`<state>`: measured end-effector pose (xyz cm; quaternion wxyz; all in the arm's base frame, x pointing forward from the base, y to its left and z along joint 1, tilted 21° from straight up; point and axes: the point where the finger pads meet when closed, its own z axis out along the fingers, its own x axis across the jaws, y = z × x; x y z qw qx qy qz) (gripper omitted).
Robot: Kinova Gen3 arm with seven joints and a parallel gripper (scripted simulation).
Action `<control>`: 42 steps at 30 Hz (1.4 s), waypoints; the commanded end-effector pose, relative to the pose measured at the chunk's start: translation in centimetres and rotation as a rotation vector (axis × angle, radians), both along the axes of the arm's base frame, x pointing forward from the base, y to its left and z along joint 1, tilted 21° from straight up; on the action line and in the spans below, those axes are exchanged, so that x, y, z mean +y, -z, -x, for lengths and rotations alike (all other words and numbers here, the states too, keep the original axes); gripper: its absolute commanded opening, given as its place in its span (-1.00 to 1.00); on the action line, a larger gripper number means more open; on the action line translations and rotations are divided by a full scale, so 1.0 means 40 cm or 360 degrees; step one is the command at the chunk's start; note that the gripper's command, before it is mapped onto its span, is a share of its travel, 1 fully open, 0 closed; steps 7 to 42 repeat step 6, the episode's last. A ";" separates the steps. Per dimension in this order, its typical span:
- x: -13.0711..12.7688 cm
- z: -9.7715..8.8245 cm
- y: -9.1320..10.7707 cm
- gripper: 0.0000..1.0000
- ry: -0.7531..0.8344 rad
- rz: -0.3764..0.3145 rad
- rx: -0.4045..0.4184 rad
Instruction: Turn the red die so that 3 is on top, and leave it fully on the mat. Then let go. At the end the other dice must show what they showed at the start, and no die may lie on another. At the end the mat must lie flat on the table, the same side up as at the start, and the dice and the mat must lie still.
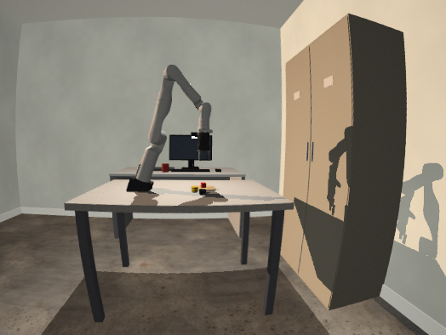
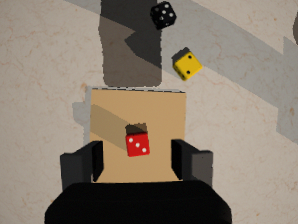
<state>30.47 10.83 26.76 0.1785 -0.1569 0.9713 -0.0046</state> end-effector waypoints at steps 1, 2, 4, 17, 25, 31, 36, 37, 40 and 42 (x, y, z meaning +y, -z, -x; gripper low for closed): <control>0.000 0.000 -0.001 1.00 0.0000 0.0000 -0.0002; 0.000 0.000 -0.001 1.00 0.0000 0.0000 -0.0002; 0.000 0.000 -0.001 1.00 0.0000 0.0000 -0.0002; 0.000 0.000 -0.001 1.00 0.0000 0.0000 -0.0002; 0.000 0.000 -0.001 1.00 0.0000 0.0000 -0.0002; 0.000 0.000 -0.001 1.00 0.0000 0.0000 -0.0002; 0.000 0.000 -0.001 1.00 0.0000 0.0000 -0.0002; 0.000 0.000 -0.001 1.00 0.0000 0.0000 -0.0002; 0.000 0.000 -0.001 1.00 0.0000 0.0000 -0.0002; 0.000 0.000 -0.001 1.00 0.0000 0.0000 -0.0002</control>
